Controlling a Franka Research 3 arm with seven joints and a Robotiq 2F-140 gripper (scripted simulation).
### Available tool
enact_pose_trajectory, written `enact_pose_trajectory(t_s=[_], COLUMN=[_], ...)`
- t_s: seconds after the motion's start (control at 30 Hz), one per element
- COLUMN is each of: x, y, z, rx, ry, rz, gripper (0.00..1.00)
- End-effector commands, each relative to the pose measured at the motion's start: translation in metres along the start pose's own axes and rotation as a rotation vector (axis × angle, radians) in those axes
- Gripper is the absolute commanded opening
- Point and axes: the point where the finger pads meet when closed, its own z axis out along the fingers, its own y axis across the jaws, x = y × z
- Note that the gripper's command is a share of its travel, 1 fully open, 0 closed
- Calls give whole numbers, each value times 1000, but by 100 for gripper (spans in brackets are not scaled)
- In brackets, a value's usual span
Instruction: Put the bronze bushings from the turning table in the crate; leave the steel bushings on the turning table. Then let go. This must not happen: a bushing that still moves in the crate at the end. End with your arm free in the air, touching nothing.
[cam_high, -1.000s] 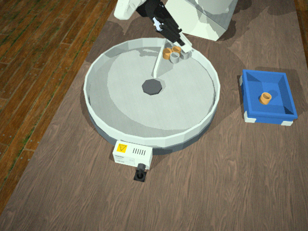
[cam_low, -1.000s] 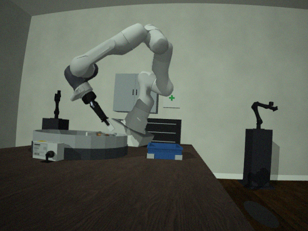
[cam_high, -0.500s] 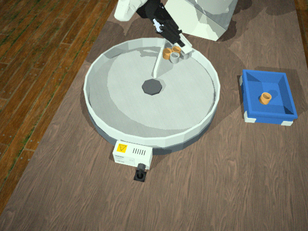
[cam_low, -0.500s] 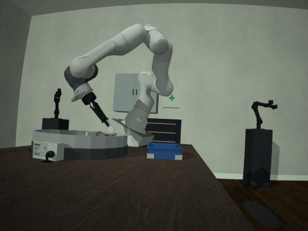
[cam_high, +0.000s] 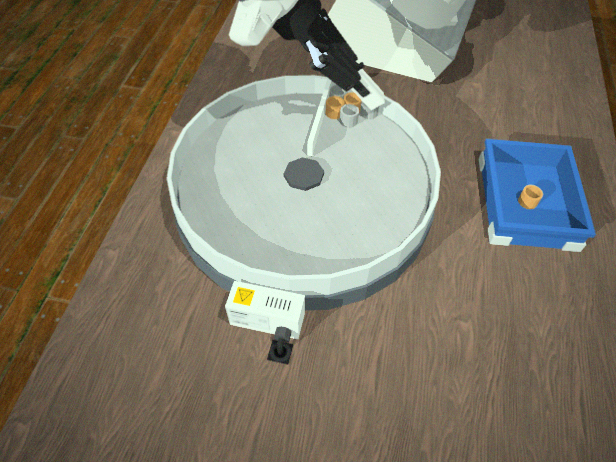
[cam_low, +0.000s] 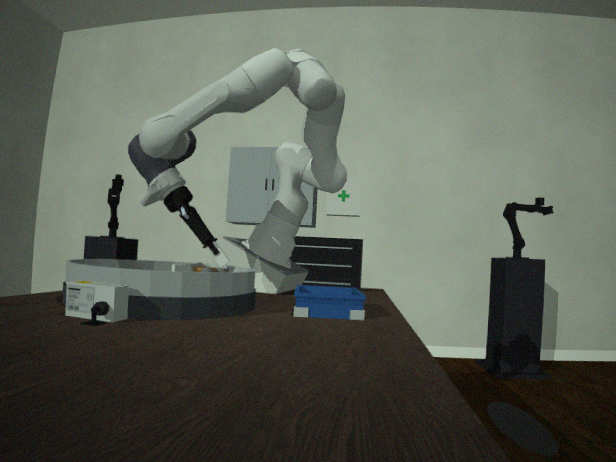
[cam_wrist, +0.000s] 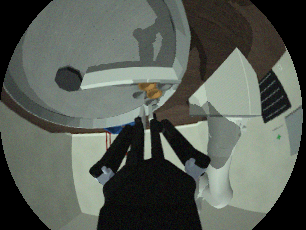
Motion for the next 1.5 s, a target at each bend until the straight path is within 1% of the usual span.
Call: enact_pose_trajectory(t_s=[0.0, 0.83, 1.1, 1.47], x=[2, 2, 9, 9], y=[0, 0, -1, -1], z=[0, 0, 8, 8], rx=[1, 1, 1, 1], ry=[4, 4, 4, 4], rz=[-7, -7, -7, -7], gripper=[6, 6, 6, 6])
